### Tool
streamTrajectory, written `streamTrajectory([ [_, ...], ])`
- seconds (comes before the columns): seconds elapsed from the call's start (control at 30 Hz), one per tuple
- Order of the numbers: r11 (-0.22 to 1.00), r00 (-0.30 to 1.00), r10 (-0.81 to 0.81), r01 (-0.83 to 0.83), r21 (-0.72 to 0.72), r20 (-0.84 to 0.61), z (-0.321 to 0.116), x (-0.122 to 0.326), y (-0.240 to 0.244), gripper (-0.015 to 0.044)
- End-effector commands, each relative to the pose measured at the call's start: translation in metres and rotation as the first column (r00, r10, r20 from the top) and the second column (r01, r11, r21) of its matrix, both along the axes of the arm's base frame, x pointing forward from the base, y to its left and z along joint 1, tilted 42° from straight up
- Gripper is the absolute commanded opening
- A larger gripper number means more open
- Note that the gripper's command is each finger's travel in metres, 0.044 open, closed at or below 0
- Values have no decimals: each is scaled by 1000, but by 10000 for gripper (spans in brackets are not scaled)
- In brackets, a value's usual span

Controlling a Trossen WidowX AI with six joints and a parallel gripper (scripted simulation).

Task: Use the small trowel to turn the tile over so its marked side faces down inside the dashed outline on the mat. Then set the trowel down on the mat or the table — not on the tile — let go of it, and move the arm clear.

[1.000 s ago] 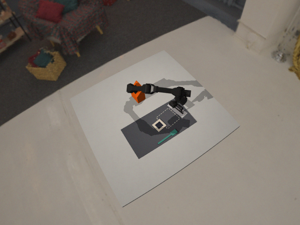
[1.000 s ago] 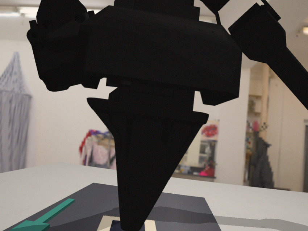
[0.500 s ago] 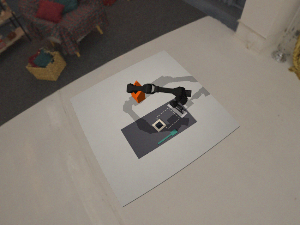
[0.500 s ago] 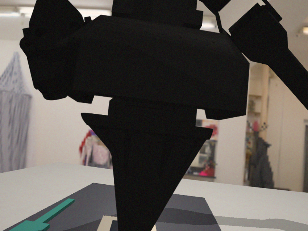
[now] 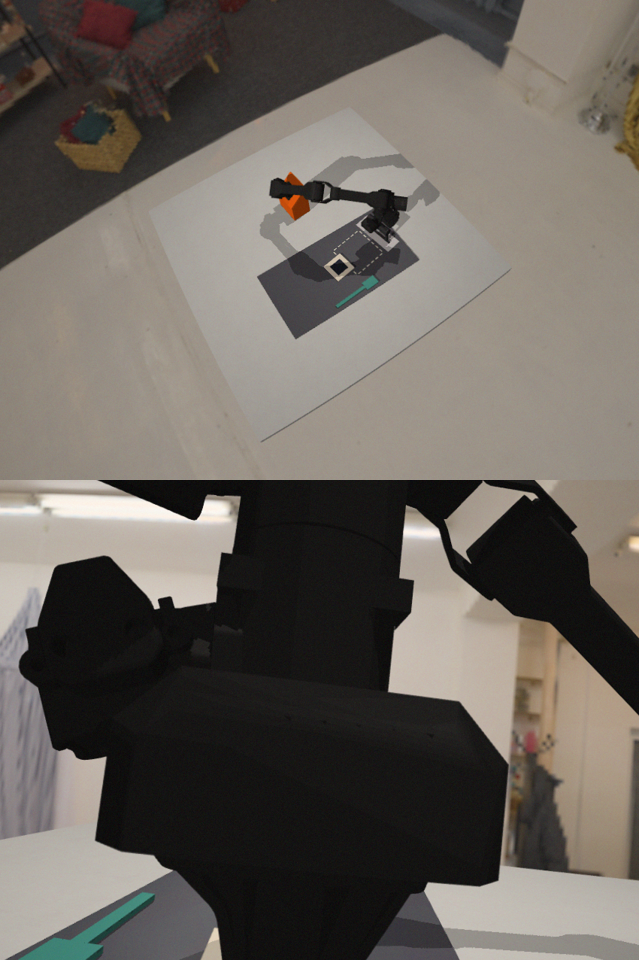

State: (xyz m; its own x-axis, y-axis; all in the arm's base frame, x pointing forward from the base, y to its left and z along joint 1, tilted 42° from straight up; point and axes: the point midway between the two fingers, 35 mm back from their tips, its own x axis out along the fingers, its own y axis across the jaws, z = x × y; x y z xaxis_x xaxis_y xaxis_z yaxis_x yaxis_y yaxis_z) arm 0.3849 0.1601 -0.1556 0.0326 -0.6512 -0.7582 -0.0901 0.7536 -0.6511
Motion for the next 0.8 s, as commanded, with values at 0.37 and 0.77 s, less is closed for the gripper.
streamTrajectory([
  [0.37, 1000, 1000, 5, -5, -7, -3, -8, 0, -7, 130],
  [0.77, 1000, 1000, 5, -5, -7, -3, -8, 0, -7, 130],
])
